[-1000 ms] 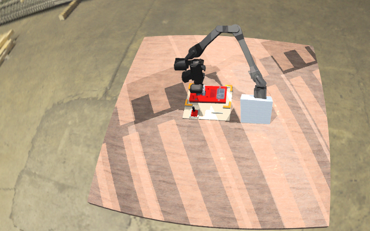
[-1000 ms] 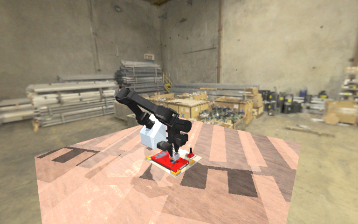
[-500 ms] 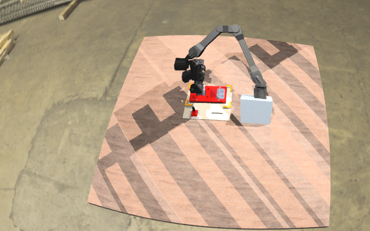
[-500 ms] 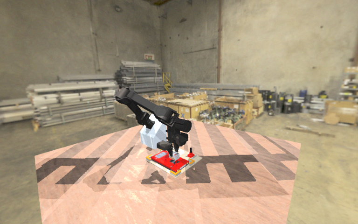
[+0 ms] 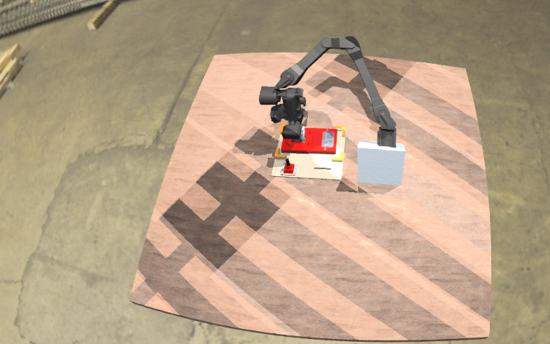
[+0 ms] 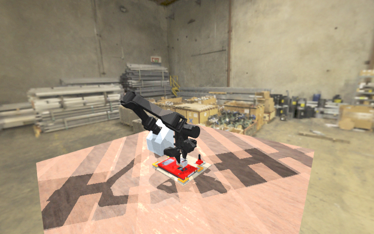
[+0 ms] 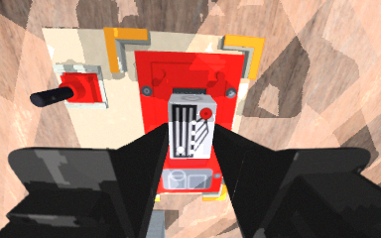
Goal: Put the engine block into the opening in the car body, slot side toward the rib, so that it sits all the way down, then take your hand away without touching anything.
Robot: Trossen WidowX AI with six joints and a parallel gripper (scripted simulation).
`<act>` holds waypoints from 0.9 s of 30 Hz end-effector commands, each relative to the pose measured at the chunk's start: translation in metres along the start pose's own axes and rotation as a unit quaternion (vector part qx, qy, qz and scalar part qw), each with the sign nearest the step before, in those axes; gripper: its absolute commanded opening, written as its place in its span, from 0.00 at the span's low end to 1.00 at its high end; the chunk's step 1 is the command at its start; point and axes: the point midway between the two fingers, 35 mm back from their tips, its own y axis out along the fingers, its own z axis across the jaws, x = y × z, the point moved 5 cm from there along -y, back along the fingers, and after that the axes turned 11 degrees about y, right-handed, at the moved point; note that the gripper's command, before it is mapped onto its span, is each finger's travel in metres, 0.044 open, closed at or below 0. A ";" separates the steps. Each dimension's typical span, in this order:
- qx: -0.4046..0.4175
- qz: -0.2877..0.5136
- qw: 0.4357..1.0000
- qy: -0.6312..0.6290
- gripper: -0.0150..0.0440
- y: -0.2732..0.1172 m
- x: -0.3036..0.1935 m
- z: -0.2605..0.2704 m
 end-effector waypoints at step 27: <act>-0.002 -0.001 1.000 0.000 0.52 0.005 0.000 -0.001</act>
